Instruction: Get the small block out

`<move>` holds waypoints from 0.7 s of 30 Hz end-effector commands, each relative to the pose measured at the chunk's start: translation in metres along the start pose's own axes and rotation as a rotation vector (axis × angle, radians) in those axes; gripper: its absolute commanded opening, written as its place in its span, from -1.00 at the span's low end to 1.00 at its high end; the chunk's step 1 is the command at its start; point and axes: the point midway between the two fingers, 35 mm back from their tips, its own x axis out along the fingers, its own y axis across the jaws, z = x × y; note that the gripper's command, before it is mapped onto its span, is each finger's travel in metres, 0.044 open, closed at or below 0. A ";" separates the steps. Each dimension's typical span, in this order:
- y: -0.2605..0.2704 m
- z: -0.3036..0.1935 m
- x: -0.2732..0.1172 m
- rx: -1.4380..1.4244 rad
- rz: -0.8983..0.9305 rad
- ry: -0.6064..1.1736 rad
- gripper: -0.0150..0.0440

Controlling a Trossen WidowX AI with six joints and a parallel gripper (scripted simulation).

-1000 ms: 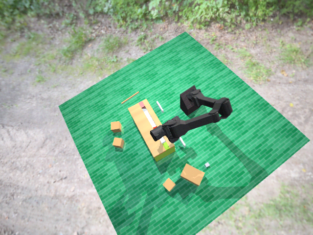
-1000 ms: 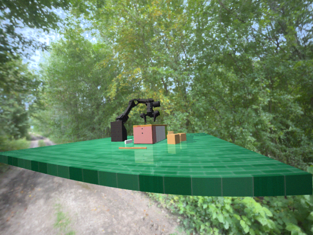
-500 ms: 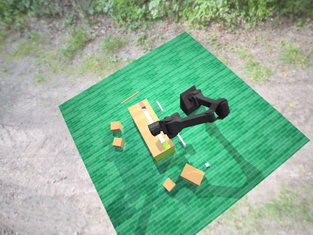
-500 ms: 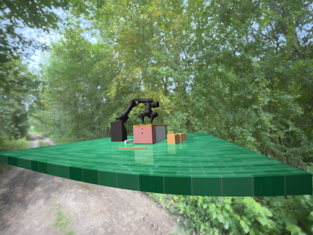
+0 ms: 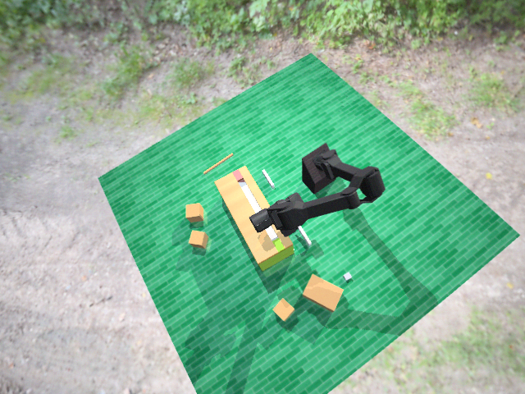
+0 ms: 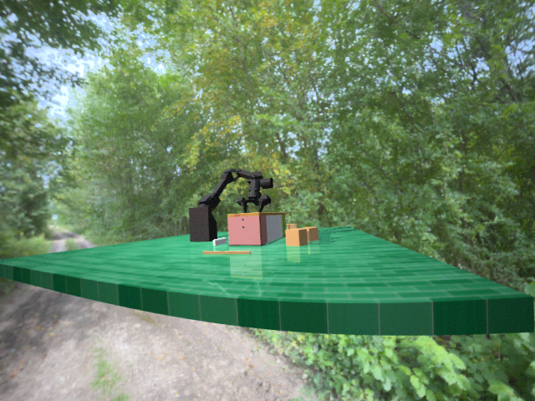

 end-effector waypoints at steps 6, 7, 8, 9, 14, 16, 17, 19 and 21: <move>0.000 0.007 0.014 0.002 0.004 -0.005 0.86; 0.000 0.008 0.015 0.002 0.004 -0.005 0.86; 0.000 0.009 0.016 0.002 0.004 -0.005 0.86; 0.000 0.009 0.018 0.002 0.004 -0.005 0.86; 0.000 0.013 0.025 0.002 0.004 -0.006 0.86; 0.000 0.015 0.028 0.002 0.004 -0.007 0.86; 0.000 0.016 0.030 0.002 0.005 -0.007 0.86; 0.001 0.017 0.033 0.002 0.005 -0.008 0.86; 0.001 0.019 0.035 0.002 0.005 -0.008 0.86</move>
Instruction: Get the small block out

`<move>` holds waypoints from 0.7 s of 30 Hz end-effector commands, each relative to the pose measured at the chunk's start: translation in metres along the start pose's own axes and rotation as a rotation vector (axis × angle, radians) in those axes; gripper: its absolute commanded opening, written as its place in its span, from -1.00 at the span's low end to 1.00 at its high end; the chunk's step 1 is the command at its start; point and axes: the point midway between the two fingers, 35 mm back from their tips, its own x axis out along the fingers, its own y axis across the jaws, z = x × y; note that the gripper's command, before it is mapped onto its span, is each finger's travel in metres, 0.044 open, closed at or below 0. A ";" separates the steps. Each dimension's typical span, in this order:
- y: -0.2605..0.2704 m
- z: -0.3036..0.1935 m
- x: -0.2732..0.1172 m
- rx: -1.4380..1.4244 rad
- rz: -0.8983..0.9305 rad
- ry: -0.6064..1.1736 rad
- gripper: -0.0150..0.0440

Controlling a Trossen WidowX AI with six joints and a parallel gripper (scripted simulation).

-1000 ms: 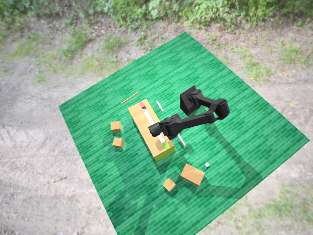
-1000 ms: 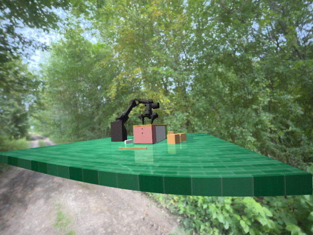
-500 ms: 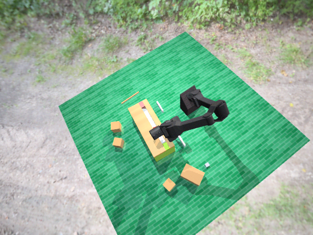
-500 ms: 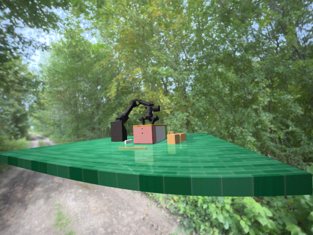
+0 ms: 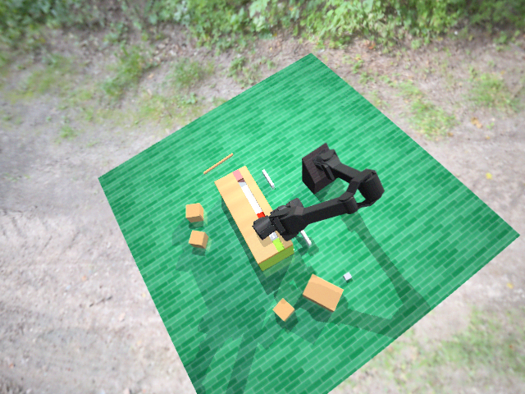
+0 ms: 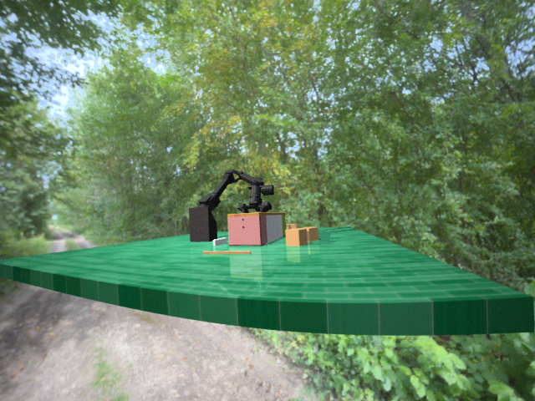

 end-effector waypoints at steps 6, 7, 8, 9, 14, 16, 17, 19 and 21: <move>0.000 -0.002 0.003 0.000 0.001 0.000 0.86; 0.000 -0.004 0.003 0.000 0.001 0.000 0.86; 0.000 -0.007 0.005 0.000 0.001 0.000 0.86; 0.000 -0.010 0.006 0.000 0.001 0.000 0.86; 0.001 -0.027 0.012 0.000 0.002 0.001 0.86; 0.001 -0.033 0.015 0.000 0.002 0.001 0.86; 0.001 -0.037 0.016 0.000 0.002 0.001 0.86; 0.001 -0.043 0.018 0.000 0.002 0.002 0.86; 0.001 -0.049 0.020 0.000 0.002 0.002 0.86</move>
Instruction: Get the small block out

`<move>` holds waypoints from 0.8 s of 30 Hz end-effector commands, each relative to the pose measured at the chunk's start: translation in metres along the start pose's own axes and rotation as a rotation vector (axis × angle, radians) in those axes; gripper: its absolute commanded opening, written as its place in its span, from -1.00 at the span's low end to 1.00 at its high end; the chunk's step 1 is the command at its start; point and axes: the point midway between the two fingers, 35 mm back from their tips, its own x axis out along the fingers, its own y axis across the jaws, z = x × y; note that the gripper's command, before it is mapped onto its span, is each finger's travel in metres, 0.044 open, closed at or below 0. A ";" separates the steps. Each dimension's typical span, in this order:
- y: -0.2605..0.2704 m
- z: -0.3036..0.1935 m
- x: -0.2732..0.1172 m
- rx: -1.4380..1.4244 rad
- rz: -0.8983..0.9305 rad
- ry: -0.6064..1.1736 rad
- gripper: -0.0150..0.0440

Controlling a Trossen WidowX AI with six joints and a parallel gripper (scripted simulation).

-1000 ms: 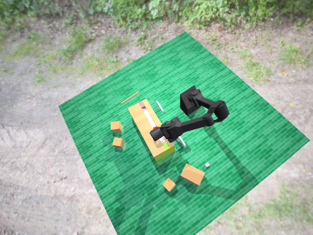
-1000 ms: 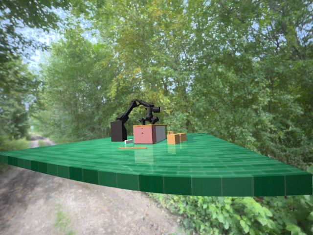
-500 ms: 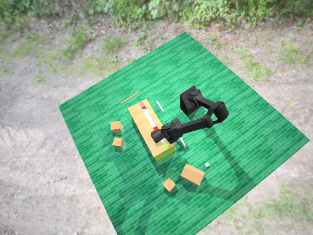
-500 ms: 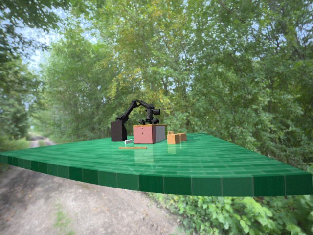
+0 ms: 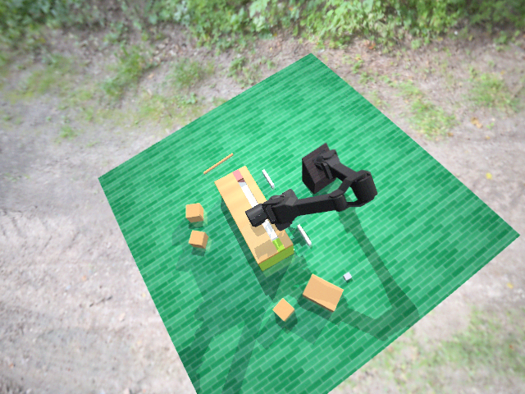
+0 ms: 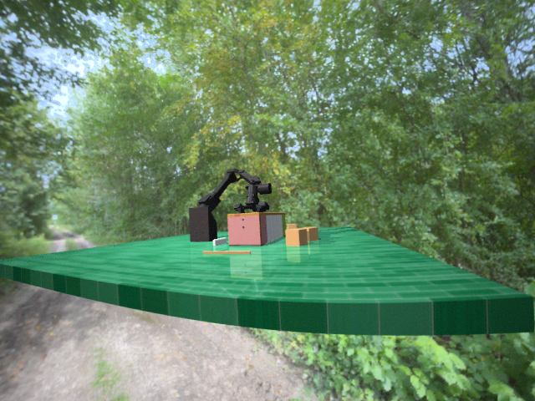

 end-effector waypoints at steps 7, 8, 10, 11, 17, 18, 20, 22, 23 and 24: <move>0.001 -0.031 0.011 0.003 0.003 0.005 0.86; 0.001 -0.031 0.011 0.003 0.003 0.005 0.86; 0.002 -0.027 0.010 0.003 0.003 0.005 0.86; 0.002 -0.024 0.009 0.003 0.003 0.005 0.86; 0.002 -0.017 0.006 0.003 0.003 0.005 0.86; 0.002 -0.017 0.006 0.003 0.003 0.005 0.86; 0.002 -0.017 0.006 0.003 0.003 0.005 0.86; 0.002 -0.019 0.007 0.003 0.003 0.005 0.86; 0.002 -0.020 0.007 0.003 0.003 0.005 0.86; 0.002 -0.021 0.008 0.003 0.003 0.005 0.86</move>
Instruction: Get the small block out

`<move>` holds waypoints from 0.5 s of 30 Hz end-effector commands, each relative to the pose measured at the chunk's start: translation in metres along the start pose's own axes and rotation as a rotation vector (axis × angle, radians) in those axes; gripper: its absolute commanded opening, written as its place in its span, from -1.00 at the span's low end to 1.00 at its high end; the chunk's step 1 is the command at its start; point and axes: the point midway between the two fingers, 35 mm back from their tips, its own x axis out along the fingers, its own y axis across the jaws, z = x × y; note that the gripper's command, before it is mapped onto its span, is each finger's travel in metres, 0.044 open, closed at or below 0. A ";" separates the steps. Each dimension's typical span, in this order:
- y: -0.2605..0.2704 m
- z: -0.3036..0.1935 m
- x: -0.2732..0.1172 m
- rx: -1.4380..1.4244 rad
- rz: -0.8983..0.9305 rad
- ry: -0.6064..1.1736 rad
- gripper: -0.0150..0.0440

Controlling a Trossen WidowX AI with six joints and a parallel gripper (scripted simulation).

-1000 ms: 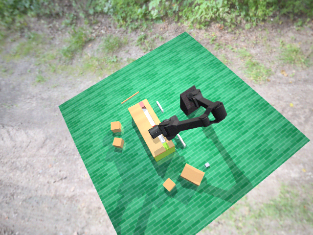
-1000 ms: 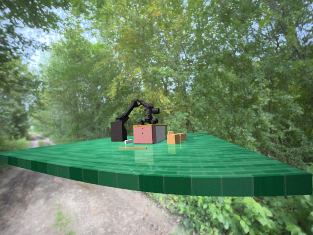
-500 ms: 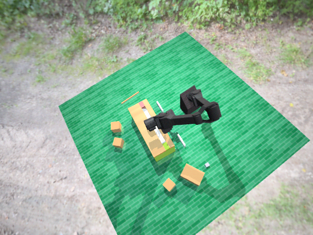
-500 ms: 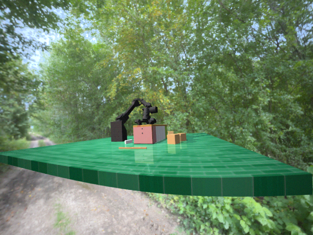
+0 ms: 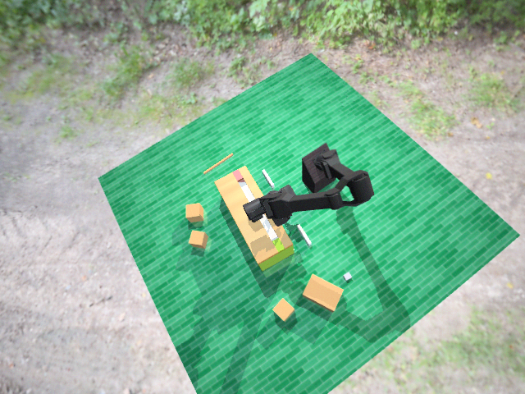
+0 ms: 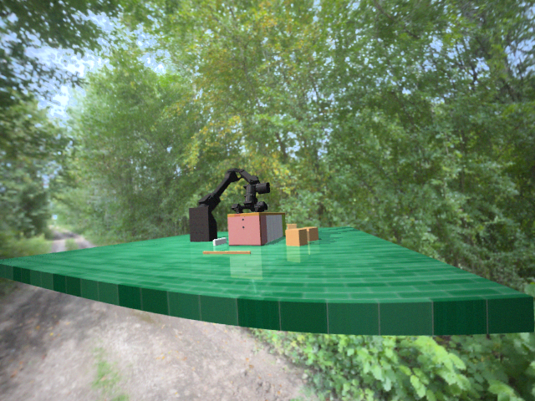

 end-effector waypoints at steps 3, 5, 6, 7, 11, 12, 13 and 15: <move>0.000 -0.005 0.002 0.000 -0.001 0.000 0.86; 0.000 -0.007 0.002 0.000 -0.001 0.000 0.86; 0.000 -0.008 0.003 0.000 -0.001 0.000 0.86; 0.000 -0.009 0.003 0.000 -0.001 0.000 0.86; 0.000 -0.013 0.005 0.000 -0.001 0.000 0.86; 0.000 -0.014 0.005 0.000 -0.001 0.000 0.86; 0.000 -0.015 0.005 0.000 -0.001 0.000 0.86; 0.000 -0.017 0.006 0.000 -0.001 0.000 0.86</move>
